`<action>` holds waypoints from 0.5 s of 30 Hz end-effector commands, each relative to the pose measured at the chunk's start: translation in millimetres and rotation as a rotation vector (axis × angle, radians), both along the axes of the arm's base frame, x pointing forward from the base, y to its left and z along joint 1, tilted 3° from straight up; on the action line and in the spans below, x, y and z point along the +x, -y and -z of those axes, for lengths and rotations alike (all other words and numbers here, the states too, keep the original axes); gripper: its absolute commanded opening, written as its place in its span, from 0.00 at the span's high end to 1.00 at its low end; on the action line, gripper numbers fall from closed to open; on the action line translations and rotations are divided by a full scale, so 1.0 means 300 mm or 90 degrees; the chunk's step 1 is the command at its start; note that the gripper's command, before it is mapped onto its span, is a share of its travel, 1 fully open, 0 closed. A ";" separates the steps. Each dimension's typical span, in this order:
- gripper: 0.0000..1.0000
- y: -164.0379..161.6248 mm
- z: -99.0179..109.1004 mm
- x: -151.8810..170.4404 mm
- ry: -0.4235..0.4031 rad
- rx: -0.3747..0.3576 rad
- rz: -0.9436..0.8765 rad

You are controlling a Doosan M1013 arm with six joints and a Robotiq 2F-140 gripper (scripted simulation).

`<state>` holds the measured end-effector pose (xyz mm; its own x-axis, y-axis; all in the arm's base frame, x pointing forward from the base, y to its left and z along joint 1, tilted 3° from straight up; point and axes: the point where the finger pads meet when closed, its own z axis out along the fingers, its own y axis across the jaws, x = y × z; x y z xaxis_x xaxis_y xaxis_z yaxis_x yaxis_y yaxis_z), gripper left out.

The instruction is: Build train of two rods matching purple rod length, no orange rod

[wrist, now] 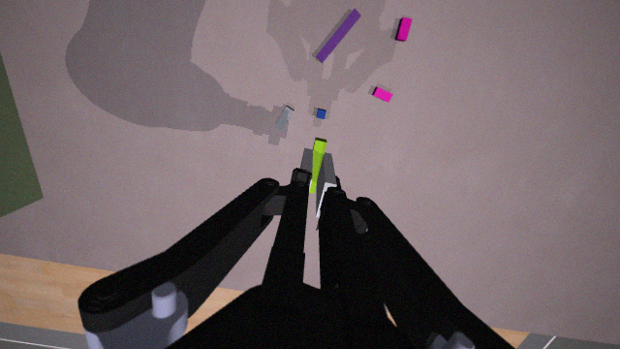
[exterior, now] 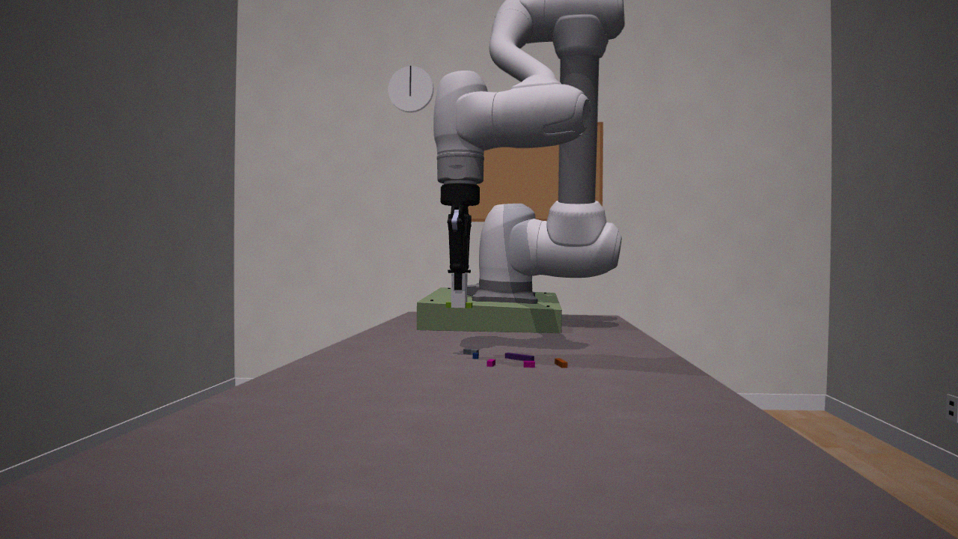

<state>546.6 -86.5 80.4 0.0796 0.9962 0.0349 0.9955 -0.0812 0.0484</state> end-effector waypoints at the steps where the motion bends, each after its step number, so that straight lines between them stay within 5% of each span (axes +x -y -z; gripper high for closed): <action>1: 0.97 -0.001 0.022 0.001 0.000 0.000 0.000; 15: 0.97 -0.007 0.186 0.010 0.000 0.000 0.000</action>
